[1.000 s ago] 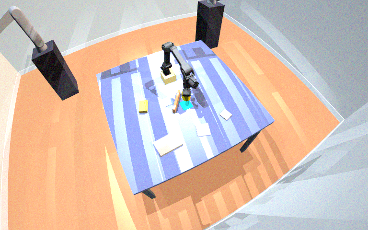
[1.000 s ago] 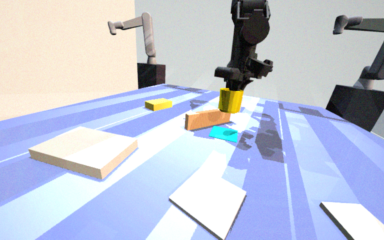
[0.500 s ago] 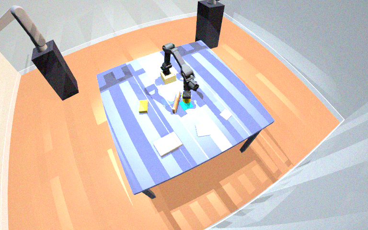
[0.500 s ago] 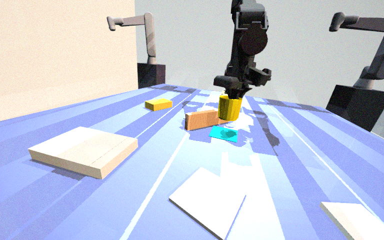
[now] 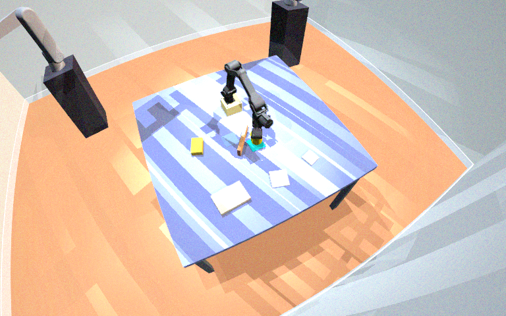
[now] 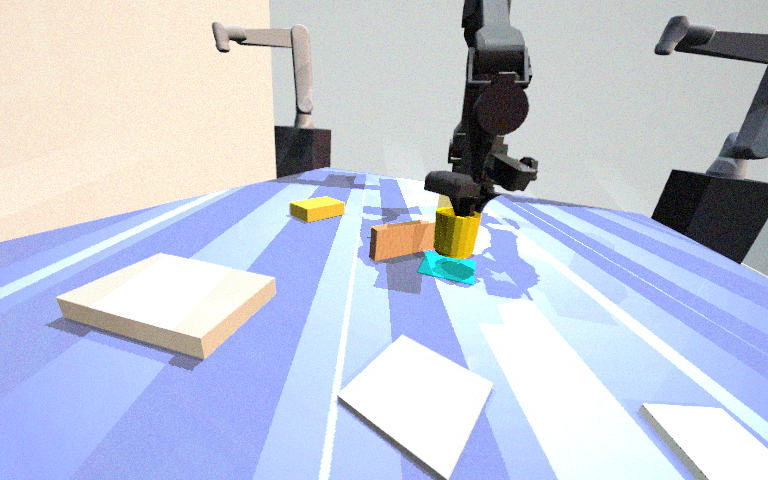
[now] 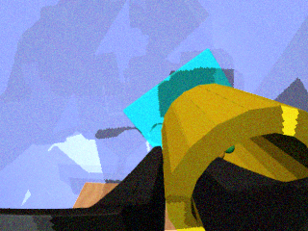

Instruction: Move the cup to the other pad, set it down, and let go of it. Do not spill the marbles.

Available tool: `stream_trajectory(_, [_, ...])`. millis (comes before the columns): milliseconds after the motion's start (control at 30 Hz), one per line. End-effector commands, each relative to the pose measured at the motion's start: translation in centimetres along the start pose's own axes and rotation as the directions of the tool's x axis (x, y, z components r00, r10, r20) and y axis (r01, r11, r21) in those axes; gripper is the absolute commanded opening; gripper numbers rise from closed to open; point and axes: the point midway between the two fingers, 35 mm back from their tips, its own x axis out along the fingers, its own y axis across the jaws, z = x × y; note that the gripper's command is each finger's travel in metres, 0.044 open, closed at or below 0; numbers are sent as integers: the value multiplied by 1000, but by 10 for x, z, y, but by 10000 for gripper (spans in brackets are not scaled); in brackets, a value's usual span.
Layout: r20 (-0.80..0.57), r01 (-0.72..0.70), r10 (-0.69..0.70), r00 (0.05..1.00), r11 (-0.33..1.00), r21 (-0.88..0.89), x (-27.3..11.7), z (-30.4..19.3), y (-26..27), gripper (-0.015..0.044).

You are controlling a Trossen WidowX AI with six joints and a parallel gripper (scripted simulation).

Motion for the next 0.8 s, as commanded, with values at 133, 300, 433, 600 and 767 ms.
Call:
stream_trajectory(133, [-10, -5, 5, 1000, 1000, -4, 17, -3, 3, 0])
stream_trajectory(300, [-10, -5, 5, 1000, 1000, -4, 24, -4, 3, 0])
stream_trajectory(433, [-10, -5, 5, 1000, 1000, -4, 24, -4, 3, 0])
stream_trajectory(600, [-2, -3, 3, 1000, 1000, 0, 21, -2, 2, 0])
stream_trajectory(767, [-2, -3, 3, 1000, 1000, 0, 21, -2, 2, 0])
